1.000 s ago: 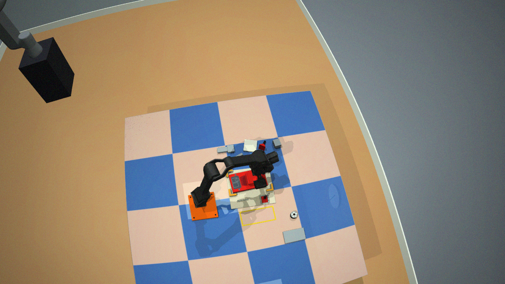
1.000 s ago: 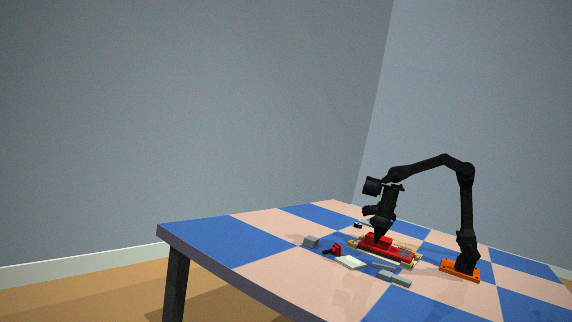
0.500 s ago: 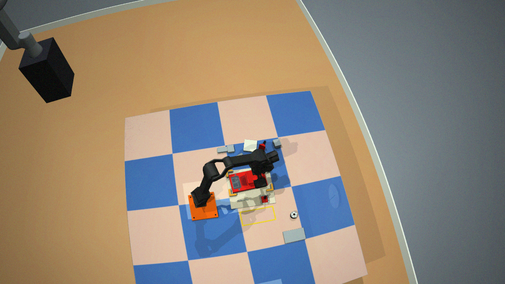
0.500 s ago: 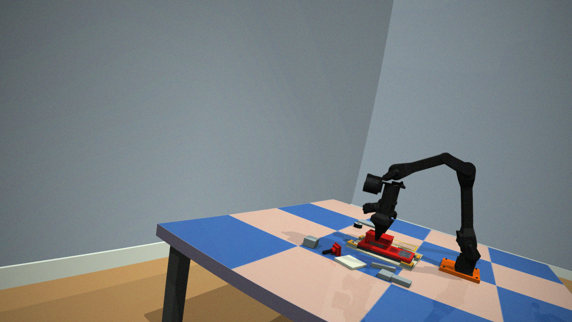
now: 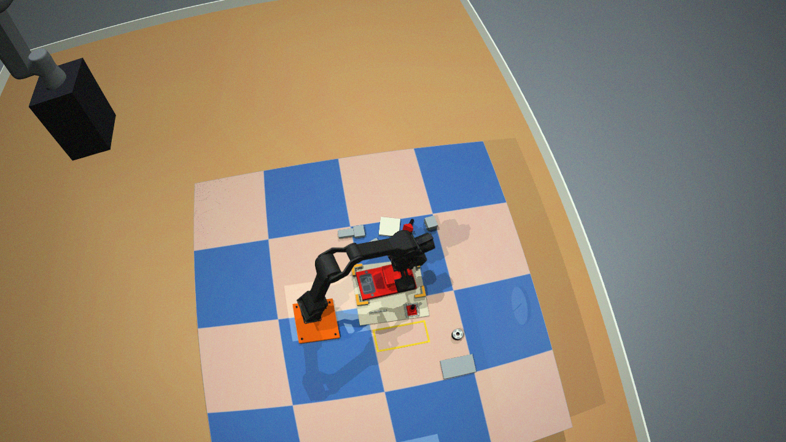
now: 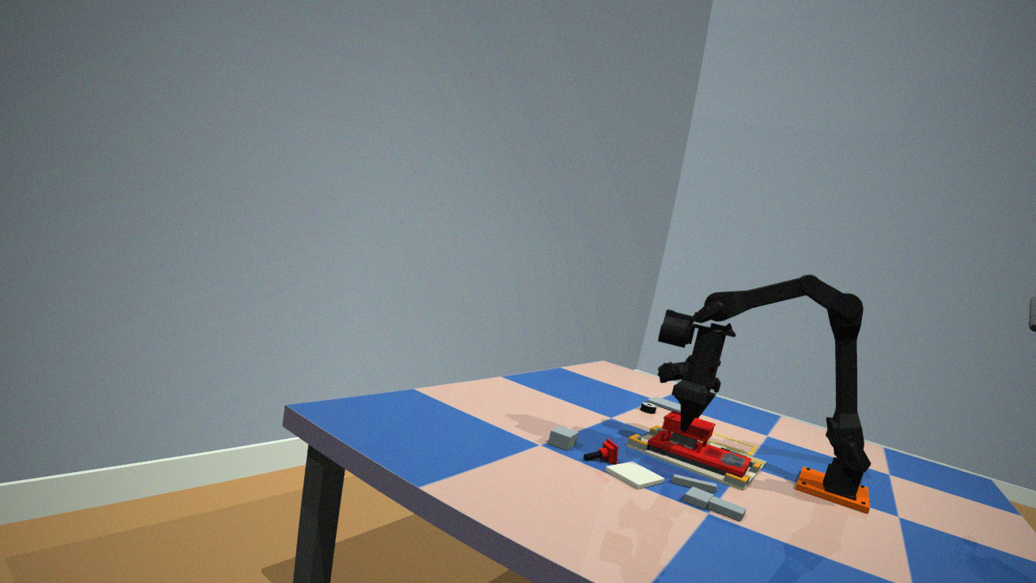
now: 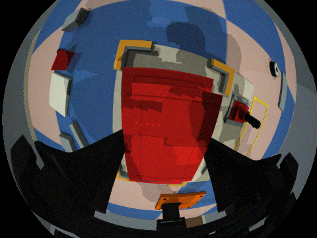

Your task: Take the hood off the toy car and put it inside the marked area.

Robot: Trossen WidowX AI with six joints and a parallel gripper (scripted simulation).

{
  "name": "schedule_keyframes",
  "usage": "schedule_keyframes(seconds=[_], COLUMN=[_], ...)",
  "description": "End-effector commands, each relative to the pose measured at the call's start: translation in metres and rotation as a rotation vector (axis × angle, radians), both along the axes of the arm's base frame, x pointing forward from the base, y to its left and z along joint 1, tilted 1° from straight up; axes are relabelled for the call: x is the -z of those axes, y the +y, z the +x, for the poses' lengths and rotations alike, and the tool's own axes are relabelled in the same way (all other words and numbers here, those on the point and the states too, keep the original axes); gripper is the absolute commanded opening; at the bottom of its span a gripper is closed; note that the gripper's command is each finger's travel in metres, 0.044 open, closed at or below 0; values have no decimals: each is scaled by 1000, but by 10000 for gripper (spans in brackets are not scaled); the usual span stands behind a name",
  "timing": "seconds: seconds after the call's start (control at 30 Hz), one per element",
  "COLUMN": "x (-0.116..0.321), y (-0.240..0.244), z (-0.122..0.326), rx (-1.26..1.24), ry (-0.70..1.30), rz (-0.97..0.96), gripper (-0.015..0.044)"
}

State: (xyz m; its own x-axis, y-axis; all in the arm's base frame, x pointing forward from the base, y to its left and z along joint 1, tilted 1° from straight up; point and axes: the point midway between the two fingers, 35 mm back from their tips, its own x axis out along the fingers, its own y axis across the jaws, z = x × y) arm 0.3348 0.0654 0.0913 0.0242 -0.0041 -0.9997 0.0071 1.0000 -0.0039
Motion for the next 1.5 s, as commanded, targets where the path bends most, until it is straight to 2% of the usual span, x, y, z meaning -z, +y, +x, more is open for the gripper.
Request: schedule_keyframes(seconds=[0.0,0.37,0.5,1.47], x=[-10,-44,-38,-43], y=[1,1,-2,-112], z=[3,1,1,-2], rx=[1,1,-1,0], ry=[-10,-10,-3,-6], rz=[2,2,0,-6], gripper=[0,0,0,0])
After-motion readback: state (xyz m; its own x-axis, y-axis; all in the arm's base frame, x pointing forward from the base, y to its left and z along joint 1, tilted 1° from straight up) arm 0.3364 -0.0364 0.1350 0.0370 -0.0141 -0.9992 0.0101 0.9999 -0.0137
